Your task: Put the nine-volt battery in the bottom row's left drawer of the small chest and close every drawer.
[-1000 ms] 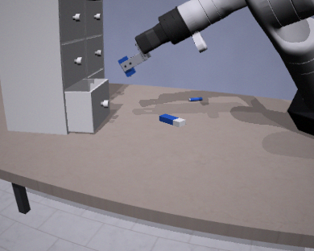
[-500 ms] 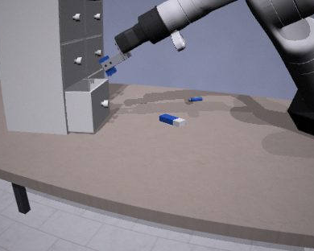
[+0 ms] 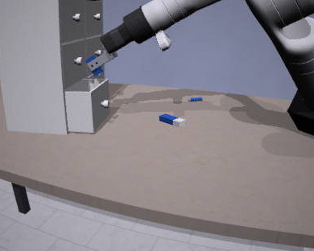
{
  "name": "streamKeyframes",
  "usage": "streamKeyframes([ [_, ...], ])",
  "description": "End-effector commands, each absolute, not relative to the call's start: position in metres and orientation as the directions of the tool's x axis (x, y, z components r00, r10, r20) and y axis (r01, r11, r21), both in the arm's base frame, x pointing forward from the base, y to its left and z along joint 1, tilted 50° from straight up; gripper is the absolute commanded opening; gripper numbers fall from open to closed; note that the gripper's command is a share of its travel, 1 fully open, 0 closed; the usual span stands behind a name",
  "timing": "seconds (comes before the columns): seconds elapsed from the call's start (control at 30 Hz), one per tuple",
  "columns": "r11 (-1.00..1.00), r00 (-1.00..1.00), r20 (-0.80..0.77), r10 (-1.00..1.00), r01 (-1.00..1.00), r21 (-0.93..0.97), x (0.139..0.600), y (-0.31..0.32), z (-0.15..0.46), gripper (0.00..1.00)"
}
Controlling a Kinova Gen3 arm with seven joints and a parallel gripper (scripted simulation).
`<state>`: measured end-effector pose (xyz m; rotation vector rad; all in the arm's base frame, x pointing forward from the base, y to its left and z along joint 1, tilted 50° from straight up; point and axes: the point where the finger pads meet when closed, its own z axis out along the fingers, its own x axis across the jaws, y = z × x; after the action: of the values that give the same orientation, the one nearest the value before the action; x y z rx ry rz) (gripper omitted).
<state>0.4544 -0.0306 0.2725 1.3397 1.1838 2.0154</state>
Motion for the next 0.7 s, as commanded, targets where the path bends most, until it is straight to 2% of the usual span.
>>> streamKeyframes([
  [0.0,-0.531,-0.432,0.517,0.739,0.099,0.842,0.4588,-0.0289,0.2736,0.51],
  [0.67,-0.531,-0.432,0.517,0.739,0.099,0.842,0.4623,-0.0285,0.2761,0.51],
])
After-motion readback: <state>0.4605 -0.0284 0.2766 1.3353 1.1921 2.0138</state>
